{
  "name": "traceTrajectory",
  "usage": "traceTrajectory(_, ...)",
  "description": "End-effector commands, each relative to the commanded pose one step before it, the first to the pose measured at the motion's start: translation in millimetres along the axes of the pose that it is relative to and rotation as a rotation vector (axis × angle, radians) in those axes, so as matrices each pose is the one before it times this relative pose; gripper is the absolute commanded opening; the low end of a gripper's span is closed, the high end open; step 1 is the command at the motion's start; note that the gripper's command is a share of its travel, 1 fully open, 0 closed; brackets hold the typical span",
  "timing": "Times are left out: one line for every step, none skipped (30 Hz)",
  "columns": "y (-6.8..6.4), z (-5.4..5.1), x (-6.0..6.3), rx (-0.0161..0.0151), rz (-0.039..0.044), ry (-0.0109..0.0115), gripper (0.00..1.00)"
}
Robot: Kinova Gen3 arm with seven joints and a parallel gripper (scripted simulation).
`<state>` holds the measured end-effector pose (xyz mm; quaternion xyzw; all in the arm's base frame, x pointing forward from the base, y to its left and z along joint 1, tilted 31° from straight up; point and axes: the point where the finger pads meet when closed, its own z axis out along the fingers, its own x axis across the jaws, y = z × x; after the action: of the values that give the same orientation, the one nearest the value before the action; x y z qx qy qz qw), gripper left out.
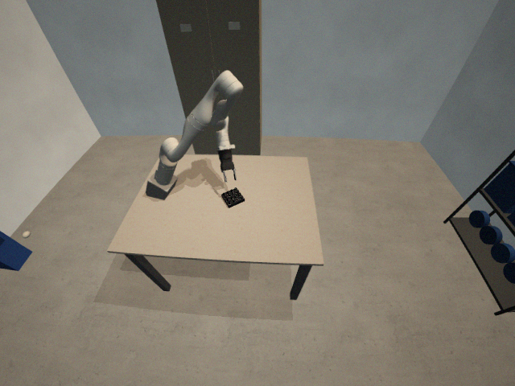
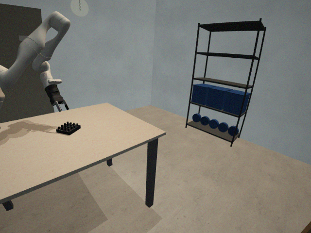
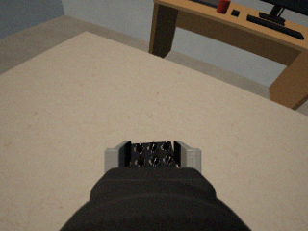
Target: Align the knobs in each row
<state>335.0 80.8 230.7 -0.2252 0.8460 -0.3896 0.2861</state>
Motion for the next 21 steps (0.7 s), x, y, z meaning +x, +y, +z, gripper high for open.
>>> traceTrajectory(-0.75,0.71,0.56,0.00046,-0.00079,0.00256,1.00)
traceTrajectory(0.00,0.00,0.00,0.00000,0.00000,0.00000,1.00)
traceTrajectory(1.36,1.97,1.42,-0.00627,-0.03018,0.00688,1.00)
traceTrajectory(0.00,0.00,0.00,0.00000,0.00000,0.00000,1.00)
traceTrajectory(0.00,0.00,0.00,0.00000,0.00000,0.00000,1.00)
traceTrajectory(0.00,0.00,0.00,0.00000,0.00000,0.00000,1.00)
traceTrajectory(0.00,0.00,0.00,0.00000,0.00000,0.00000,1.00)
traceTrajectory(1.44,2.01,1.41,-0.00682,-0.03072,0.00684,1.00)
traceTrajectory(0.00,0.00,0.00,0.00000,0.00000,0.00000,1.00)
traceTrajectory(0.00,0.00,0.00,0.00000,0.00000,0.00000,1.00)
traceTrajectory(0.00,0.00,0.00,0.00000,0.00000,0.00000,1.00)
traceTrajectory(0.00,0.00,0.00,0.00000,0.00000,0.00000,1.00)
traceTrajectory(0.00,0.00,0.00,0.00000,0.00000,0.00000,1.00)
traceTrajectory(0.00,0.00,0.00,0.00000,0.00000,0.00000,1.00)
traceTrajectory(1.52,2.04,1.39,-0.00738,-0.03123,0.00674,1.00)
traceTrajectory(0.00,0.00,0.00,0.00000,0.00000,0.00000,1.00)
traceTrajectory(0.00,0.00,0.00,0.00000,0.00000,0.00000,1.00)
traceTrajectory(0.00,0.00,0.00,0.00000,0.00000,0.00000,1.00)
traceTrajectory(0.00,0.00,0.00,0.00000,0.00000,0.00000,1.00)
traceTrajectory(1.60,2.07,1.36,-0.00795,-0.03169,0.00661,1.00)
traceTrajectory(0.00,0.00,0.00,0.00000,0.00000,0.00000,1.00)
